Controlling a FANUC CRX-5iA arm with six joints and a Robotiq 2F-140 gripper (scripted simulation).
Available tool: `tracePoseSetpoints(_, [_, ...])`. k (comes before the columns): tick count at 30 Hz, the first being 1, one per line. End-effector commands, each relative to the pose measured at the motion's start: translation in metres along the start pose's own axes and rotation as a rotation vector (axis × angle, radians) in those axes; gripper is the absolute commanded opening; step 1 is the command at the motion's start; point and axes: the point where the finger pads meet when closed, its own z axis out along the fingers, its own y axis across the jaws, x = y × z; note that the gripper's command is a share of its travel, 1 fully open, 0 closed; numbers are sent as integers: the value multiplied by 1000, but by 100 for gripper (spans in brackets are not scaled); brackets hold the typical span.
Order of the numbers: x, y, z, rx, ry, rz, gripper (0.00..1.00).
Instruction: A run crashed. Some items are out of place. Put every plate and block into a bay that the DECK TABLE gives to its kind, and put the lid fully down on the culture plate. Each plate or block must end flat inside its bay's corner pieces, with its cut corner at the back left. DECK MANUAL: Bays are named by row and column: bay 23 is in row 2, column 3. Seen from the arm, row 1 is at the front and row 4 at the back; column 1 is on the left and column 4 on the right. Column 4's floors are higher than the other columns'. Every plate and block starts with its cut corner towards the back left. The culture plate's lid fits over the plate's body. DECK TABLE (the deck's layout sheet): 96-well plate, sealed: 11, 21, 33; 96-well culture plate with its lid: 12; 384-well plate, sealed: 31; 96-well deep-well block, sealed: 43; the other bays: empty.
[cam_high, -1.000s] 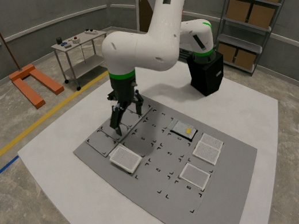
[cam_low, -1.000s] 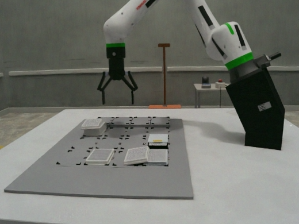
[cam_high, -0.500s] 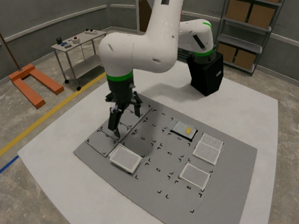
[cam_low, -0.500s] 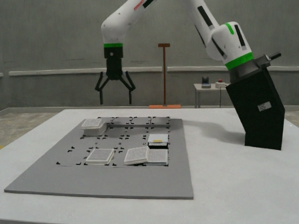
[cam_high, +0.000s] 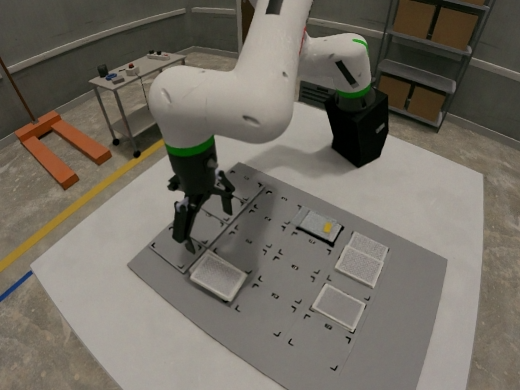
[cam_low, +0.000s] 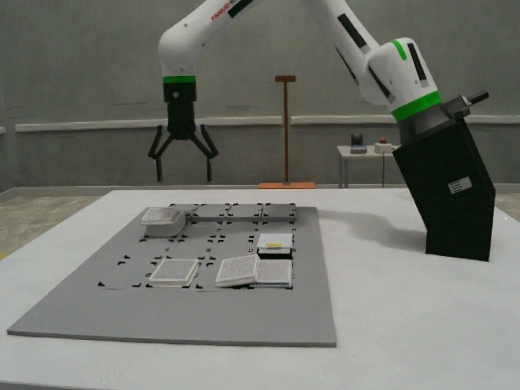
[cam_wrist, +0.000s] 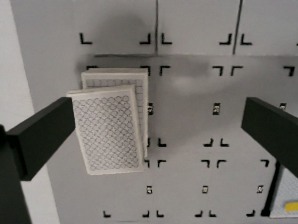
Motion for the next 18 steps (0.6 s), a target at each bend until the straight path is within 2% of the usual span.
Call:
tracePoseSetpoints(1, [0, -17, -1, 1, 0, 0, 100])
tracePoseSetpoints(10, [0, -44, -1, 1, 0, 0, 100])
tracePoseSetpoints(18, [0, -44, -1, 1, 0, 0, 100])
